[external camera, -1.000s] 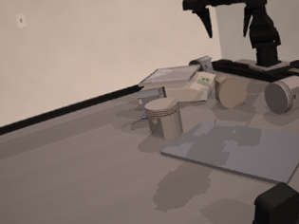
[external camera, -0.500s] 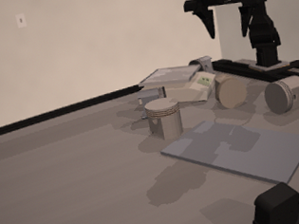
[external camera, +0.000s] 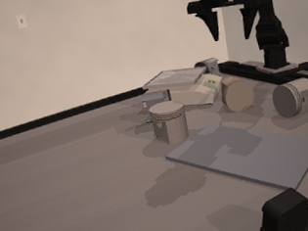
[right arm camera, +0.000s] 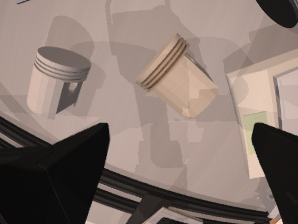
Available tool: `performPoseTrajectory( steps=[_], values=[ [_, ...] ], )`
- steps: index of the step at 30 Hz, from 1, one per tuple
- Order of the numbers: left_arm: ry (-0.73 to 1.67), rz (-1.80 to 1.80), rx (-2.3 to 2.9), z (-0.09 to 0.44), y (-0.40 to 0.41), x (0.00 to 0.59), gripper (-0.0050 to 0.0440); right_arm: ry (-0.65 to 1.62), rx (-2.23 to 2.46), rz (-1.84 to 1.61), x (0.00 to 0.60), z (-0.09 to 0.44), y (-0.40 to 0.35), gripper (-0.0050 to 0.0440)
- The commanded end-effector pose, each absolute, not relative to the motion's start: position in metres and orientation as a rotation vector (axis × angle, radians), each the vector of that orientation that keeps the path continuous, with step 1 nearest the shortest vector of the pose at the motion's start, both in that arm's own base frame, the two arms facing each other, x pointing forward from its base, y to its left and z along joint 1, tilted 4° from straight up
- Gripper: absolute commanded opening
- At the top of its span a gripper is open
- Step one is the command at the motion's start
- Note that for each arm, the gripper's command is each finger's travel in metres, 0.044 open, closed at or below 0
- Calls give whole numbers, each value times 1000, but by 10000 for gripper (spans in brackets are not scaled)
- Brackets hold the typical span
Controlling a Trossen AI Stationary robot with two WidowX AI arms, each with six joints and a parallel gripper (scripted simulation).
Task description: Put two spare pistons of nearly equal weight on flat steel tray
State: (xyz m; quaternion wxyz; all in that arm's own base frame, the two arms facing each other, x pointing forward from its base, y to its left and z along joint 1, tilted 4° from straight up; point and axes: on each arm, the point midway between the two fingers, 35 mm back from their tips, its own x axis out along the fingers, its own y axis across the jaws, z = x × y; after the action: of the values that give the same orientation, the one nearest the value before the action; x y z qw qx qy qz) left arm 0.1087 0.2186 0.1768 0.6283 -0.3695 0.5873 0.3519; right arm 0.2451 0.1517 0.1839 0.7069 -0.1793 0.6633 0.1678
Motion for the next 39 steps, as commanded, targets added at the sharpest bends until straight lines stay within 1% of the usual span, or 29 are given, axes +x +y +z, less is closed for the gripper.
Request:
performPoseTrajectory(
  steps=[1,22,39],
  values=[
    [1346,803,-848,177,218,109,440,1488,-317,301,252,184,134,378],
    [1346,803,-848,177,218,109,440,1511,-77,74,278,185,43,378],
    [1346,803,-848,177,218,109,440,1506,144,-136,275,185,-32,378]
  ],
)
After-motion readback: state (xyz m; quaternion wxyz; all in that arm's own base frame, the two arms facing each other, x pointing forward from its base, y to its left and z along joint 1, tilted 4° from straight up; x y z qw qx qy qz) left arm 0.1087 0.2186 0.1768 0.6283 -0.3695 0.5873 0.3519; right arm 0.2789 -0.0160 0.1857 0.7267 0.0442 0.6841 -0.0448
